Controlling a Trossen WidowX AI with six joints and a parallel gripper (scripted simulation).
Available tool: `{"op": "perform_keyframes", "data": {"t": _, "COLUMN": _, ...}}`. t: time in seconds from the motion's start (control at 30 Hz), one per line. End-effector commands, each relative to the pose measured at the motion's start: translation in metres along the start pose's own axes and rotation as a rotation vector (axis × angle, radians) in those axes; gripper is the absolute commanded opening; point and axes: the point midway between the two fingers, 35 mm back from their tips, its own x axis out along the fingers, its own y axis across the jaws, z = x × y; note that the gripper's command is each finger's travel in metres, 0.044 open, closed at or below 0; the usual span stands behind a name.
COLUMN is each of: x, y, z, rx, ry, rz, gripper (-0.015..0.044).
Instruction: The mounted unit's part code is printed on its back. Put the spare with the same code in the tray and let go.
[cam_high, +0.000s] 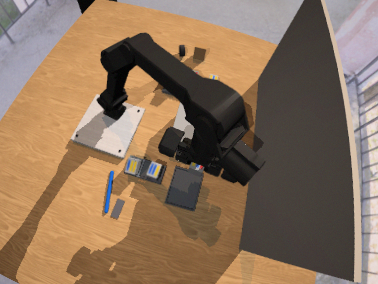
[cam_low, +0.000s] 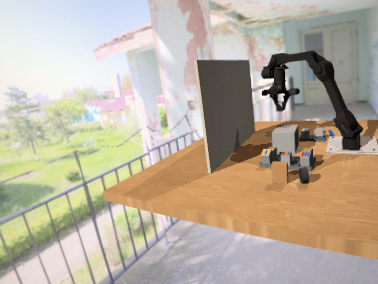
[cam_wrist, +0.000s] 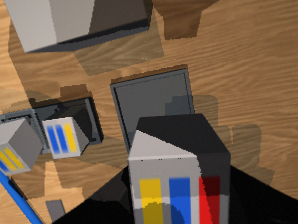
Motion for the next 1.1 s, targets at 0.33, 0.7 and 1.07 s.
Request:
{"op": "perform_keyframes", "data": {"t": 0.33, "x": 0.005, "y": 0.006, "z": -0.037, "rx": -0.013, "ry": -0.002, "rz": 0.008, "gripper": 0.0}}
{"op": "perform_keyframes", "data": {"t": 0.7, "x": 0.013, "y": 0.005, "z": -0.038, "rx": -0.013, "ry": -0.002, "rz": 0.009, "gripper": 0.0}}
{"op": "perform_keyframes", "data": {"t": 1.07, "x": 0.02, "y": 0.003, "z": -0.039, "rx": -0.013, "ry": -0.002, "rz": 0.01, "gripper": 0.0}}
